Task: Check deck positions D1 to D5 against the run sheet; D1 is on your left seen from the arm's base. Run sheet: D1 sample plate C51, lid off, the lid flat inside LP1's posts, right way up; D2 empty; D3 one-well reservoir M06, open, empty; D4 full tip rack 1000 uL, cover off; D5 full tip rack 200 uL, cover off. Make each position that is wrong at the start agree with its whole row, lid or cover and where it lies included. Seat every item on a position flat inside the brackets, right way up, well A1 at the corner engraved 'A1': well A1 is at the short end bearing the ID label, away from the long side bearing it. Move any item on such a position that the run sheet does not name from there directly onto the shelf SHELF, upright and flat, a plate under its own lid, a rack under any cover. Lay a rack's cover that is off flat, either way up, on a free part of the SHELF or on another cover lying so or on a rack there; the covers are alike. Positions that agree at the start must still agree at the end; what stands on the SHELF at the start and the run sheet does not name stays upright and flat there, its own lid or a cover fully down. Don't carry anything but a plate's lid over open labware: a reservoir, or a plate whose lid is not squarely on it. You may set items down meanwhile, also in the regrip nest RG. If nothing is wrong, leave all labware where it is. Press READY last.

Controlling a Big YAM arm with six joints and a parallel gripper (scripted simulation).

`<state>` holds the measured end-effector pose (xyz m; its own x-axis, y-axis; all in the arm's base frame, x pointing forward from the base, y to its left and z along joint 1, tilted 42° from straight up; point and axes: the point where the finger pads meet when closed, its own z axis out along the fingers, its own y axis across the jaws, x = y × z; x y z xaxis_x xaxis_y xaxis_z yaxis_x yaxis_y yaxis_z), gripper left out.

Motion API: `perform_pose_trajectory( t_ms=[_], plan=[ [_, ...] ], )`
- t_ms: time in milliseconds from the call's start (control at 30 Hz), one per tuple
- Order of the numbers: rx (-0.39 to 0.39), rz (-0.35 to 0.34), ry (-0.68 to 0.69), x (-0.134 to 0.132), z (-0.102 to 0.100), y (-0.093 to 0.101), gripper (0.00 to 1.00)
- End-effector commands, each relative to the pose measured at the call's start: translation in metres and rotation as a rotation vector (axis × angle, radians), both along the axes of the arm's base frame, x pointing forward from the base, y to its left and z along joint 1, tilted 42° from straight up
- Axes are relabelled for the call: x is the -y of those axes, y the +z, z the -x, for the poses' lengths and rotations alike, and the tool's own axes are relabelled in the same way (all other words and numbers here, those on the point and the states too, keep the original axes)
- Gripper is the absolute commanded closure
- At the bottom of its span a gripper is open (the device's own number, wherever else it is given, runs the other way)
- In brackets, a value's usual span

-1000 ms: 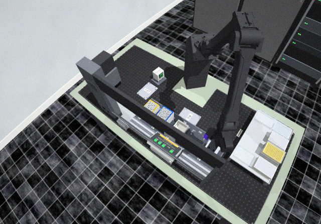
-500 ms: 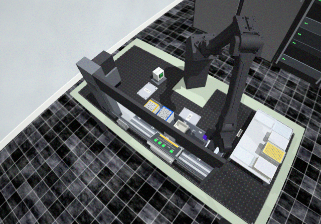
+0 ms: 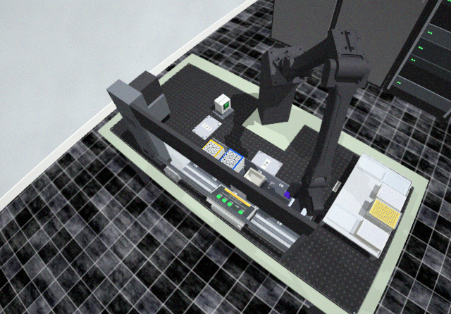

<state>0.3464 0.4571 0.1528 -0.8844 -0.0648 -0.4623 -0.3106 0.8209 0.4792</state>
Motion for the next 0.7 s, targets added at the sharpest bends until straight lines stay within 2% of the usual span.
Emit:
perform_pose_trajectory(
  t_ms=[0, 667],
  plan=[
    [0.021, -0.033, -0.003, -0.017, -0.008, 0.012, 0.00],
    [0.019, -0.031, -0.004, -0.033, -0.018, -0.012, 0.00]
  ],
)
